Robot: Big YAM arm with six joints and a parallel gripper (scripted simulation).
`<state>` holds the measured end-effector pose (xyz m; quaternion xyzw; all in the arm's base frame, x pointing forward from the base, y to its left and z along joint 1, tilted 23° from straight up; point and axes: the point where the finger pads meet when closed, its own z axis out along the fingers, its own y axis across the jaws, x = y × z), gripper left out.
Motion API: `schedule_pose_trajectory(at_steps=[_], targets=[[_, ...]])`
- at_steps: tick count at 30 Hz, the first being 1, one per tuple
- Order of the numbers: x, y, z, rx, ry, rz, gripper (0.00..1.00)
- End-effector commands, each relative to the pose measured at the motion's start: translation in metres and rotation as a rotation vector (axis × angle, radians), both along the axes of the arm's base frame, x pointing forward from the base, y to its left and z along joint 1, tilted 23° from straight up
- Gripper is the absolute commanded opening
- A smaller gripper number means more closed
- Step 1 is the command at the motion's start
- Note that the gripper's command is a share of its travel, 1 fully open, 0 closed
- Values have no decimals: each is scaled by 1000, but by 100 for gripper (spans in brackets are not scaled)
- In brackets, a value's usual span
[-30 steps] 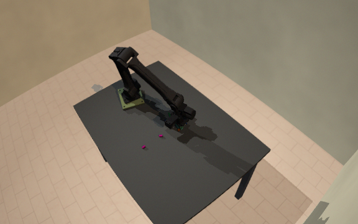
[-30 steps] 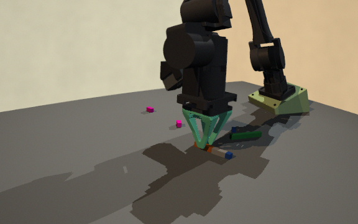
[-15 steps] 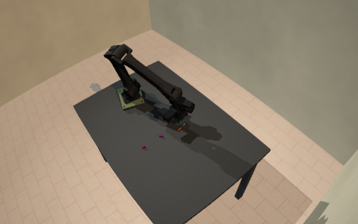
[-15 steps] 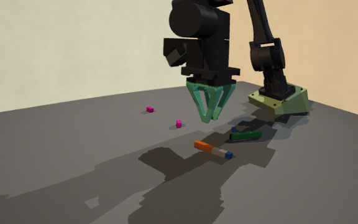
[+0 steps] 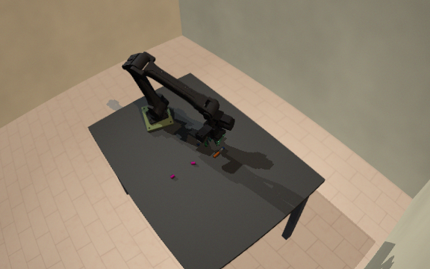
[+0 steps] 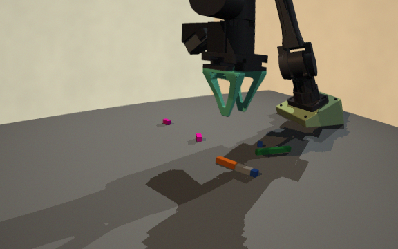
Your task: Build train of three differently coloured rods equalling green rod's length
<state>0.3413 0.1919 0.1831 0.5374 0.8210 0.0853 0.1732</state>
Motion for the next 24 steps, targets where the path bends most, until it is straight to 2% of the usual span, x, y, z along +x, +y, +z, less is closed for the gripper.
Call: schedule_pose_trajectory(at_steps=[1,21,24], targets=[[13,12,29,35,-50,-9,100],[14,13,30,40,-56,-9,100],[9,13,36,43,-60,-3,100]])
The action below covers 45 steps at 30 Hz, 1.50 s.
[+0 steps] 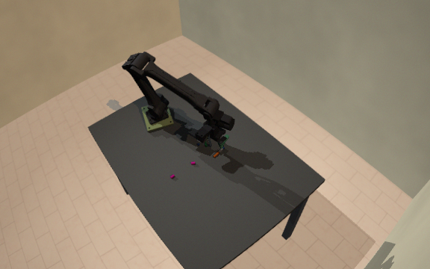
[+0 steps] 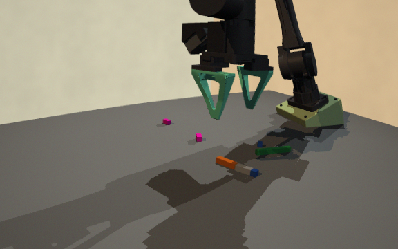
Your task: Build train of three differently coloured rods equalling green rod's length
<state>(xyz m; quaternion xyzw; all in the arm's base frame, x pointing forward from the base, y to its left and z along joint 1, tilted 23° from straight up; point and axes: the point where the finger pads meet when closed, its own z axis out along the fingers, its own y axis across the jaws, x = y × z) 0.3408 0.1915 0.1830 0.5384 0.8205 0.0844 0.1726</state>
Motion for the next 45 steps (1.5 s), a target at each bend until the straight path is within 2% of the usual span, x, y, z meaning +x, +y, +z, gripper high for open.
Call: schedule_pose_trajectory(at_steps=[1,9,11,12,15,21,24,30,45], targets=[[8,14,41,48,-69,0,100],[-6,14,73,51,-69,0,100],[-6,14,73,51,-69,0,100],[-6,17,66,30,-43,0,100],[-17,14,96,52,-69,0,100],[-30,14,123,55,-69,0,100],[-29,18,118,33,-44,0,100],[-29,15,124,46,-57,-6,100],[-28,15,124,47,-59,-6,100]])
